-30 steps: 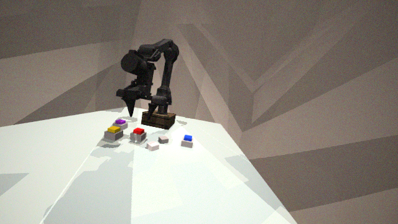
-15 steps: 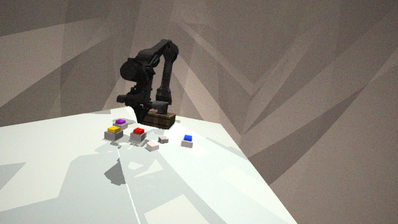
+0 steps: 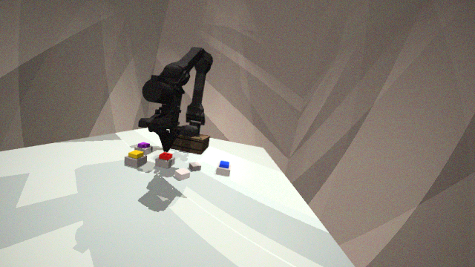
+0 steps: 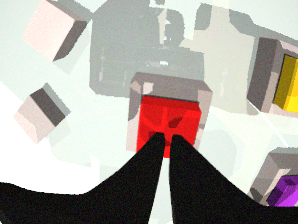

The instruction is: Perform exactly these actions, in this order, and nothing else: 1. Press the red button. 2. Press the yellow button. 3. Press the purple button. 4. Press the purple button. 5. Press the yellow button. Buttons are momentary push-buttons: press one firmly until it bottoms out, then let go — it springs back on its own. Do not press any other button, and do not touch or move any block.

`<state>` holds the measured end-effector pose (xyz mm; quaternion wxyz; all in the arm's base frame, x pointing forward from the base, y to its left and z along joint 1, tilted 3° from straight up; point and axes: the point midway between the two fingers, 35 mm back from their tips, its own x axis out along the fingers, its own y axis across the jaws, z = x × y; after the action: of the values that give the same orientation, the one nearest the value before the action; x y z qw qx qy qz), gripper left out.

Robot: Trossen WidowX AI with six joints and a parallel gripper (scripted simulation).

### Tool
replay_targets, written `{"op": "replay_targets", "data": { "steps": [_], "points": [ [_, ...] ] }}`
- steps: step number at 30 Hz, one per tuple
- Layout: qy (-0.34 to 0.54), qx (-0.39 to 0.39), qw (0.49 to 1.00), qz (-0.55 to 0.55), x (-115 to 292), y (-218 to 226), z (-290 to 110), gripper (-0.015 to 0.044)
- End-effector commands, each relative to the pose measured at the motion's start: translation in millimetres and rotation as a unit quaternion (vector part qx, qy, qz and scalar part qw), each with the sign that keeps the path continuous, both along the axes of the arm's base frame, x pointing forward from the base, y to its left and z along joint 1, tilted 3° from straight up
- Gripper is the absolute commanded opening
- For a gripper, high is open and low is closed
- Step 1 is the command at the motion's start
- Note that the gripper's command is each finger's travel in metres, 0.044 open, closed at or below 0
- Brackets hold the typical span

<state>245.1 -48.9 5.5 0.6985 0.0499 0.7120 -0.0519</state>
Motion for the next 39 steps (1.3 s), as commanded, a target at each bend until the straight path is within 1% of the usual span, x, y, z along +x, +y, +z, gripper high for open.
{"op": "replay_targets", "data": {
  "steps": [1, 8, 27, 28, 31, 36, 37, 39],
  "points": [
    [0.004, -0.001, 1.0, -0.003, -1.4, -0.3, -7.6, 0.002],
    [0.004, -0.001, 1.0, -0.003, -2.3, -0.3, -17.6, 0.002],
    [0.004, -0.001, 1.0, -0.003, -2.3, -0.3, -17.9, 0.002],
    [0.002, 0.0, 1.0, 0.0, -1.2, 0.1, -14.4, 0.002],
    [0.004, -0.001, 1.0, -0.003, -1.0, -0.2, 13.3, 0.002],
    [0.004, -0.001, 1.0, -0.003, -0.7, -0.2, 18.4, 0.002],
    [0.004, -0.001, 1.0, -0.003, 0.3, -0.4, 25.8, 0.002],
    [0.004, -0.001, 1.0, -0.003, 2.0, -0.5, 54.5, 0.002]
  ]
}}
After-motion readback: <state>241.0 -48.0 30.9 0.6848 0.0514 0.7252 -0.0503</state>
